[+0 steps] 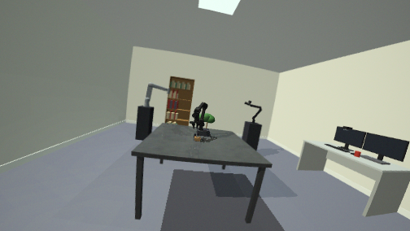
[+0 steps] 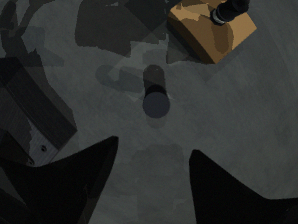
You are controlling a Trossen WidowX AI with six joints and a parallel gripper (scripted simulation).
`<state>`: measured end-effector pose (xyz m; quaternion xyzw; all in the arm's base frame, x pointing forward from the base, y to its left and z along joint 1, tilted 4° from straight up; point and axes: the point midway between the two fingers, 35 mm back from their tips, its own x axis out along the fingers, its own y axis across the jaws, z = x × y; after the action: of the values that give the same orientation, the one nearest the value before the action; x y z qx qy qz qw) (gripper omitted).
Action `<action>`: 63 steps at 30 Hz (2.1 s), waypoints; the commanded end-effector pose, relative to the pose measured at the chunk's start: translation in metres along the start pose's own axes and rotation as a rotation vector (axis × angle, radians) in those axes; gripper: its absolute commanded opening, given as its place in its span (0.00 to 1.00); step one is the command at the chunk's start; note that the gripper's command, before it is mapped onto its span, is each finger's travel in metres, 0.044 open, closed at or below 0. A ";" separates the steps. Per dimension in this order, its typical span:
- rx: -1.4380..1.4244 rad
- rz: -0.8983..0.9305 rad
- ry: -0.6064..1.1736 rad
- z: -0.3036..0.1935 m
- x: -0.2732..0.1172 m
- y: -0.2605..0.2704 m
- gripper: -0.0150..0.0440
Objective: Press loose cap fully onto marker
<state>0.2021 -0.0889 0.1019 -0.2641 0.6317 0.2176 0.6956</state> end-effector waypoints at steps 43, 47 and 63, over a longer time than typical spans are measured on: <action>-0.089 0.011 0.017 0.011 0.079 0.000 0.66; -0.089 0.012 0.017 0.011 0.085 0.001 0.66; -0.089 0.012 0.017 0.009 0.103 0.003 0.58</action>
<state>0.2210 -0.0845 0.0034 -0.2936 0.6266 0.2468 0.6785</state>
